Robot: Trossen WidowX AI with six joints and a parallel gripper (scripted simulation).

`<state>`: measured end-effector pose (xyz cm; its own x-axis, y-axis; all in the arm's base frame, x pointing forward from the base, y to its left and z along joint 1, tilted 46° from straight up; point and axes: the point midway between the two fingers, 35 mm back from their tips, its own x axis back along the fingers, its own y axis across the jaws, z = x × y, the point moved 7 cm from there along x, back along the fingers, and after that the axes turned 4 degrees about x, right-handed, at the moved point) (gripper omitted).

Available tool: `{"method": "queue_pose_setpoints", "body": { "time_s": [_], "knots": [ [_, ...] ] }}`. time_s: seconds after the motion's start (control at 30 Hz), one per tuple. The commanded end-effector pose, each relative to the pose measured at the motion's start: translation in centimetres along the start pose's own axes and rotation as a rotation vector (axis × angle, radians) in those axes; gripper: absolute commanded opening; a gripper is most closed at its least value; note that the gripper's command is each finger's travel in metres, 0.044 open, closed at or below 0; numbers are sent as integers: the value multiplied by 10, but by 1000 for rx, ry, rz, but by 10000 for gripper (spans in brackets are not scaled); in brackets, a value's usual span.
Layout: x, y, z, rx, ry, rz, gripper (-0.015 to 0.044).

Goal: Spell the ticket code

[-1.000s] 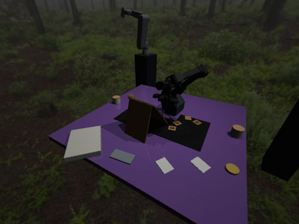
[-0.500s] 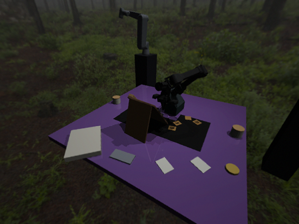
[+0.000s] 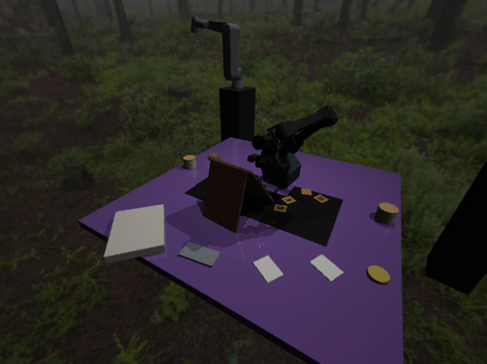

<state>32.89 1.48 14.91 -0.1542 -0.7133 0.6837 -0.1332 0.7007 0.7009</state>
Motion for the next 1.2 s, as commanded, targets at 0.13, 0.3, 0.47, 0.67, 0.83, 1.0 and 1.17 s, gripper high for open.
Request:
{"method": "queue_pose_setpoints", "body": {
  "time_s": [0.13, 0.3, 0.47, 0.67, 0.83, 1.0, 1.17],
  "knots": [
    [-4, 0, -3, -3, -1, -4, 0],
    [-6, 0, -5, -3, -1, -4, 0],
    [-8, 0, -6, -3, -1, -4, 0],
    [-10, 0, -8, -3, -1, -4, 0],
    [-12, 0, -10, -2, -1, -5, 0],
    [-14, 0, -11, -2, -1, -5, 0],
    [-15, 0, -12, -2, -1, -5, 0]
  ]
}}
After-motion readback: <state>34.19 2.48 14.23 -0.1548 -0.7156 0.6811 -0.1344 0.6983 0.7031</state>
